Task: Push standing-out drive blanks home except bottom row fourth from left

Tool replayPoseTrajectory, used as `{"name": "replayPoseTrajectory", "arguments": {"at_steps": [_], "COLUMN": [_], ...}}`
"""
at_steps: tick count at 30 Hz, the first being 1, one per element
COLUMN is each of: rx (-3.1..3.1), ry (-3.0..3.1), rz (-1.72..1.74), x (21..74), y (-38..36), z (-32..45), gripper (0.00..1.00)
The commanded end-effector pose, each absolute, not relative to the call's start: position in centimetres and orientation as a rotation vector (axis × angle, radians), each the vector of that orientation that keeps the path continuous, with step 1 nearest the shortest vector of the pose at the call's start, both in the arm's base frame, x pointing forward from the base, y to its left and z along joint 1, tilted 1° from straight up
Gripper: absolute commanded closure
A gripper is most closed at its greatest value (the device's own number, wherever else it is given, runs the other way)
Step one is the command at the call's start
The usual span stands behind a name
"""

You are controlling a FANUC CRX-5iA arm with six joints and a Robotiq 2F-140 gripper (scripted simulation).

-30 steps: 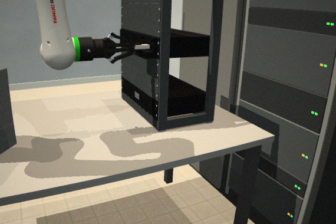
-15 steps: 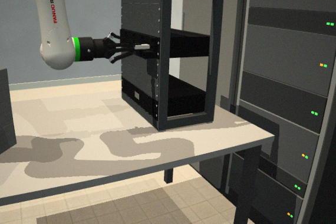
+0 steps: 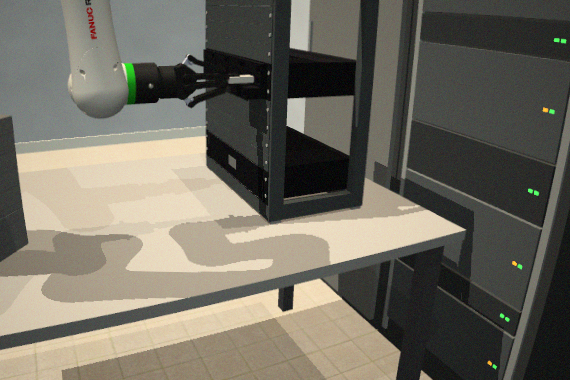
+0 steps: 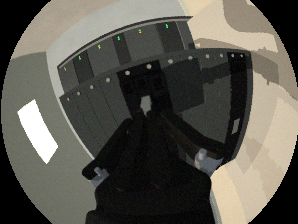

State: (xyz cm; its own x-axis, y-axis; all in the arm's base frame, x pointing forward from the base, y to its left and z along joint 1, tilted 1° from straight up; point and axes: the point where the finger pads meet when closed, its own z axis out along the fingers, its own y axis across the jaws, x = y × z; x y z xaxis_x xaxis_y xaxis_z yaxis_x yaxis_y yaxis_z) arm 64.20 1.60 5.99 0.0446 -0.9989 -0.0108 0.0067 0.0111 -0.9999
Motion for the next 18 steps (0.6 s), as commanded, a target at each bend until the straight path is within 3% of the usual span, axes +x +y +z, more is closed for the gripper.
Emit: {"name": "replayPoseTrajectory", "arguments": {"at_steps": [1, 18], "rx": [-1.217, -1.217], "ry": [1.174, 1.174], "rz": [-1.172, -1.172], "x": [64.3, 61.6], "y": [1.7, 1.5], "z": [6.0, 6.0], "gripper": [1.0, 1.0]}}
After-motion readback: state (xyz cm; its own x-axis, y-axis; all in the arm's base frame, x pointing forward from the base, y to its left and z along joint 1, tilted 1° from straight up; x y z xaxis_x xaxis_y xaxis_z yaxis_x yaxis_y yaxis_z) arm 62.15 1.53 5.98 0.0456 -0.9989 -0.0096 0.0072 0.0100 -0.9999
